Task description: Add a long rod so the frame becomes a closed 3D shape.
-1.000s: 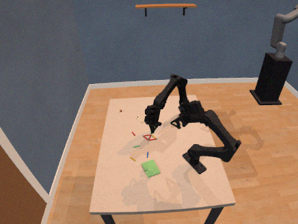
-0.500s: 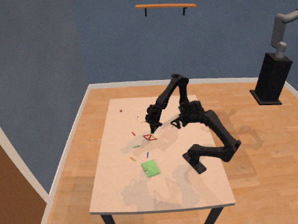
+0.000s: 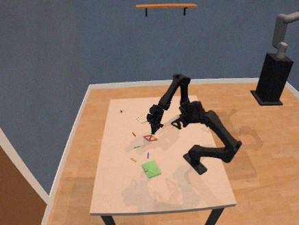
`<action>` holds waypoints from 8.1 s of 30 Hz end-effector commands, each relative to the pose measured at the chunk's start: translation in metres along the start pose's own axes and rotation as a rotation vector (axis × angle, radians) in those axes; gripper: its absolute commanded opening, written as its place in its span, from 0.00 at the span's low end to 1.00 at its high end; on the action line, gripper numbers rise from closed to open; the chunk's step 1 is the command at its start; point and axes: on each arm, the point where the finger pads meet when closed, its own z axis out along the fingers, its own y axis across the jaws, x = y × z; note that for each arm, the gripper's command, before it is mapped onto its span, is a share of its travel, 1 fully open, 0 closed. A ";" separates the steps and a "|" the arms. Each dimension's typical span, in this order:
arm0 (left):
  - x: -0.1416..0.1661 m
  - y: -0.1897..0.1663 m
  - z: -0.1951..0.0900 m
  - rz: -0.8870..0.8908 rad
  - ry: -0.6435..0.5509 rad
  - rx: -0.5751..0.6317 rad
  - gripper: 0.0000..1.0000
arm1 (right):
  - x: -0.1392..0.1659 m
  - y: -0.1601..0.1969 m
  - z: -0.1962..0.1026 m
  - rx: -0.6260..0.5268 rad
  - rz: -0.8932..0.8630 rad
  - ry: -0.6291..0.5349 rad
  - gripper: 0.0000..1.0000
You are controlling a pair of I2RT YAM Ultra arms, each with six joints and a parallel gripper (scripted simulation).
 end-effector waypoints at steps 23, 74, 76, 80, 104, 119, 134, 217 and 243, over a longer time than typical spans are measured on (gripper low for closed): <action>-0.007 0.000 -0.001 0.000 -0.008 0.000 1.00 | -0.022 0.004 -0.008 -0.010 0.143 -0.283 0.00; -0.007 0.000 -0.001 0.000 -0.008 0.000 1.00 | -0.018 0.006 -0.006 -0.024 0.381 -0.611 0.00; -0.007 0.000 -0.001 0.000 -0.008 0.000 1.00 | -0.018 0.006 -0.006 -0.024 0.381 -0.611 0.00; -0.007 0.000 -0.001 0.000 -0.008 0.000 1.00 | -0.018 0.006 -0.006 -0.024 0.381 -0.611 0.00; -0.007 0.000 -0.001 0.000 -0.008 0.000 1.00 | 0.002 0.010 0.006 -0.018 0.385 -0.583 0.00; -0.007 0.000 -0.001 0.000 -0.008 0.000 1.00 | 0.015 0.018 0.016 -0.018 0.385 -0.608 0.00; -0.034 0.000 0.012 0.002 -0.060 0.001 1.00 | 0.012 0.019 0.017 -0.022 0.383 -0.618 0.00; 0.089 0.030 0.381 -0.327 1.148 -0.149 0.38 | 0.011 0.018 0.016 -0.021 0.385 -0.615 0.00; 0.089 0.029 0.396 -0.326 1.130 -0.149 0.38 | 0.011 0.018 0.016 -0.021 0.385 -0.615 0.00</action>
